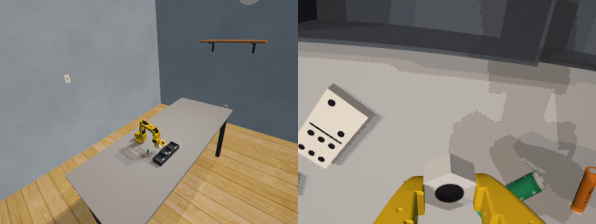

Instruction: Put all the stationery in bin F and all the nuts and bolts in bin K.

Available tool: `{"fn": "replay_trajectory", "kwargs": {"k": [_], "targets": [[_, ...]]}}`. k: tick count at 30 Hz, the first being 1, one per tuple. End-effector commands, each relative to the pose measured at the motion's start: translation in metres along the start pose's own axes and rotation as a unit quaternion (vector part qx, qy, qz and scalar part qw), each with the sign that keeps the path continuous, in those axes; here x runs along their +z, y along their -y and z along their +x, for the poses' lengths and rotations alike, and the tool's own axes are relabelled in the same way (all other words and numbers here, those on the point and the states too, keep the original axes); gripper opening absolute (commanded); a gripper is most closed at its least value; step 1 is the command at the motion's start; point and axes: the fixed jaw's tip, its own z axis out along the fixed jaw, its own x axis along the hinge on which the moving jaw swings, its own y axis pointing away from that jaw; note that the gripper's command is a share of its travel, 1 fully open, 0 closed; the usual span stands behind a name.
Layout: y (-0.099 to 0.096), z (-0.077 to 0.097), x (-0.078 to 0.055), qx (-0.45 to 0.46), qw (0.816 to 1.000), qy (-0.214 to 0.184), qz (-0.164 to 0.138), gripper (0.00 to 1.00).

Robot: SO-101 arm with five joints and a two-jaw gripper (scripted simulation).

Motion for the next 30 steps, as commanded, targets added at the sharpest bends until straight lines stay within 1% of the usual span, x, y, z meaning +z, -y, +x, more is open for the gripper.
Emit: {"fn": "replay_trajectory", "kwargs": {"k": [1, 9, 16, 18, 25, 30], "targets": [[0.0, -0.007, -0.008, 0.001, 1.0, 0.023, 0.004, 0.0], [-0.004, -0.01, -0.01, -0.003, 1.0, 0.028, 0.004, 0.0], [-0.015, -0.021, -0.014, -0.013, 0.999, 0.041, 0.004, 0.0], [-0.015, -0.021, -0.014, -0.013, 0.999, 0.041, 0.004, 0.0], [-0.028, -0.03, -0.018, -0.024, 0.998, 0.053, 0.002, 0.0], [-0.031, -0.033, -0.019, -0.027, 0.998, 0.057, 0.002, 0.0]]}}
